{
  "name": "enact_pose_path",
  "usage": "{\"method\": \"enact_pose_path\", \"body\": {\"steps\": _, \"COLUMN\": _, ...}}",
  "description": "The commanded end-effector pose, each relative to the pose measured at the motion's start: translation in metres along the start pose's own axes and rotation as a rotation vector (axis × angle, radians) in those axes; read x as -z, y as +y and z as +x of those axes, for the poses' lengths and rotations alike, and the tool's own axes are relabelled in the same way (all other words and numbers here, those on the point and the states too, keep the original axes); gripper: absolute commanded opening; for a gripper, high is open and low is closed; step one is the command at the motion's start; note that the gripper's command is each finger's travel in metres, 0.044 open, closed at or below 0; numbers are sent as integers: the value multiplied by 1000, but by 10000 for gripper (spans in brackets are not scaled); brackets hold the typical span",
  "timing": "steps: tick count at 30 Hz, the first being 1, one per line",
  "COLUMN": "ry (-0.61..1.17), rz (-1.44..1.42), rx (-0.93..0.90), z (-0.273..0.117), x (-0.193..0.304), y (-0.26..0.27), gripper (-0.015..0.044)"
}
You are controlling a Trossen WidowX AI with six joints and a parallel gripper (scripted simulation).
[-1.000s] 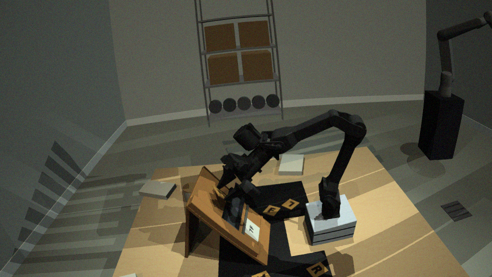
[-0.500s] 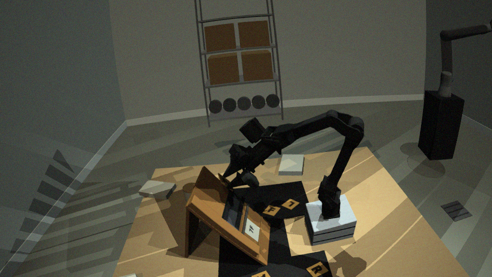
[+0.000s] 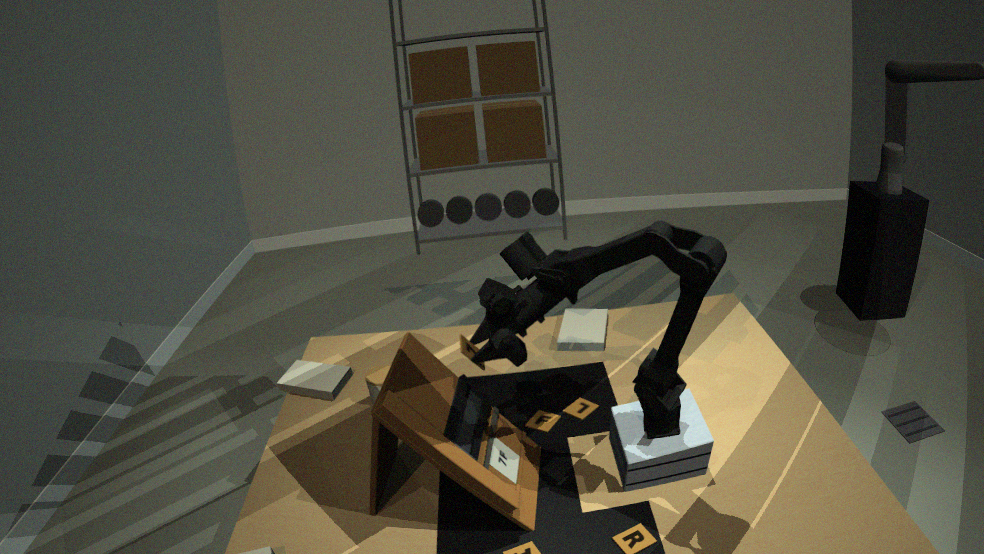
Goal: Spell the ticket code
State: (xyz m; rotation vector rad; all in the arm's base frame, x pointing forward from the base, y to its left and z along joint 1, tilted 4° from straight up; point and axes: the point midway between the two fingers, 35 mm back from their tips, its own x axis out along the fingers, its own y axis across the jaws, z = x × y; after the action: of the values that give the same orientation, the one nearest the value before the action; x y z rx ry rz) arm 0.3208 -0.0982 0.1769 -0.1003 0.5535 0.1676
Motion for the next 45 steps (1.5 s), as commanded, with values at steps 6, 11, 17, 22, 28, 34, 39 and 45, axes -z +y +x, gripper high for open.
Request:
{"method": "enact_pose_path", "body": {"steps": 6, "ry": 16, "rz": 84, "rx": 55, "z": -11, "x": 30, "y": -29, "gripper": 0}}
{"method": "enact_pose_path", "body": {"steps": 11, "ry": 23, "rz": 139, "rx": 91, "z": -19, "x": 49, "y": -44, "gripper": 0}}
{"method": "enact_pose_path", "body": {"steps": 17, "ry": 25, "rz": 155, "rx": 101, "z": -16, "x": 55, "y": -49, "gripper": 0}}
{"method": "enact_pose_path", "body": {"steps": 22, "ry": 26, "rz": 156, "rx": 98, "z": 8, "x": 56, "y": -51, "gripper": 0}}
{"method": "enact_pose_path", "body": {"steps": 28, "ry": 20, "rz": 155, "rx": 102, "z": 27, "x": 56, "y": -53, "gripper": 0}}
{"method": "enact_pose_path", "body": {"steps": 34, "ry": 20, "rz": 155, "rx": 102, "z": 27, "x": 55, "y": -53, "gripper": 0}}
{"method": "enact_pose_path", "body": {"steps": 39, "ry": 20, "rz": 155, "rx": 102, "z": 26, "x": 55, "y": -51, "gripper": 0}}
{"method": "enact_pose_path", "body": {"steps": 45, "ry": 20, "rz": 156, "rx": 102, "z": 26, "x": 55, "y": -48, "gripper": 0}}
